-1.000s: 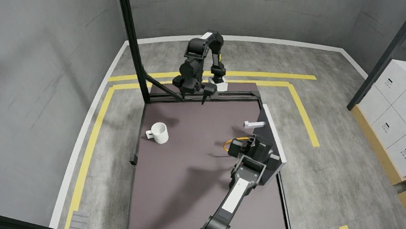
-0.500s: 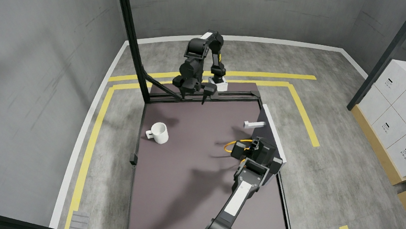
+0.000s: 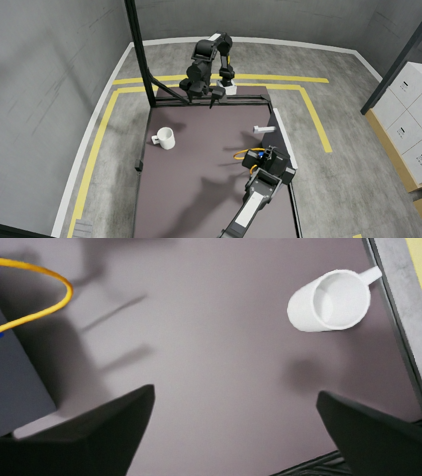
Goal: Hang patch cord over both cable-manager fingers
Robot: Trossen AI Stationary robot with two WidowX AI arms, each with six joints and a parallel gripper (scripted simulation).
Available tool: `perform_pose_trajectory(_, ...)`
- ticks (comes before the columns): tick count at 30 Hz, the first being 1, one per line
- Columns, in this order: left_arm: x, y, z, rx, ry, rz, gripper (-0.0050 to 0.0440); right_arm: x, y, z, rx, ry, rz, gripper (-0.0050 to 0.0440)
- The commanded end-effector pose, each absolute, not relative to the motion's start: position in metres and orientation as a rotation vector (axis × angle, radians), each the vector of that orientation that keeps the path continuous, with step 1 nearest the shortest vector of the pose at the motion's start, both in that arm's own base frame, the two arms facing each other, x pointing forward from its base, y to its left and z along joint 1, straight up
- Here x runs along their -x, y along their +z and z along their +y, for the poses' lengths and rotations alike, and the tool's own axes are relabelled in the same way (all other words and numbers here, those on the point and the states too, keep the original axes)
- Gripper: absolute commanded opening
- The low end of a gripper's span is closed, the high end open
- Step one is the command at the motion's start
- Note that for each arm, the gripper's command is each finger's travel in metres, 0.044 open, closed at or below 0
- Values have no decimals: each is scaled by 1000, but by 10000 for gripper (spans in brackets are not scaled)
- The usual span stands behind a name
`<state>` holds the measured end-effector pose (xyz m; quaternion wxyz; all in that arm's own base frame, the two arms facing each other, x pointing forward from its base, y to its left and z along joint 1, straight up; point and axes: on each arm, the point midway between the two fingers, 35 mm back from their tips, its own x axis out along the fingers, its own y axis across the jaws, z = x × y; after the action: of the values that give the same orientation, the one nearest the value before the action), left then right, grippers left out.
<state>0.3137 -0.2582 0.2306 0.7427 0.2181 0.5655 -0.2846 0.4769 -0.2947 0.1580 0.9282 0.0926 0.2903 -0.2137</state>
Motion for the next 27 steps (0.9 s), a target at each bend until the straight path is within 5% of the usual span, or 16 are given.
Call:
perform_pose_trajectory(1, -311, 238, -257, -472, -628, 1223, 440, -472, 173, -295, -163, -435, 564, 25)
perform_pose_trajectory(27, -311, 238, -257, -472, -628, 1223, 440, -465, 157, -292, -123, -410, 577, 25)
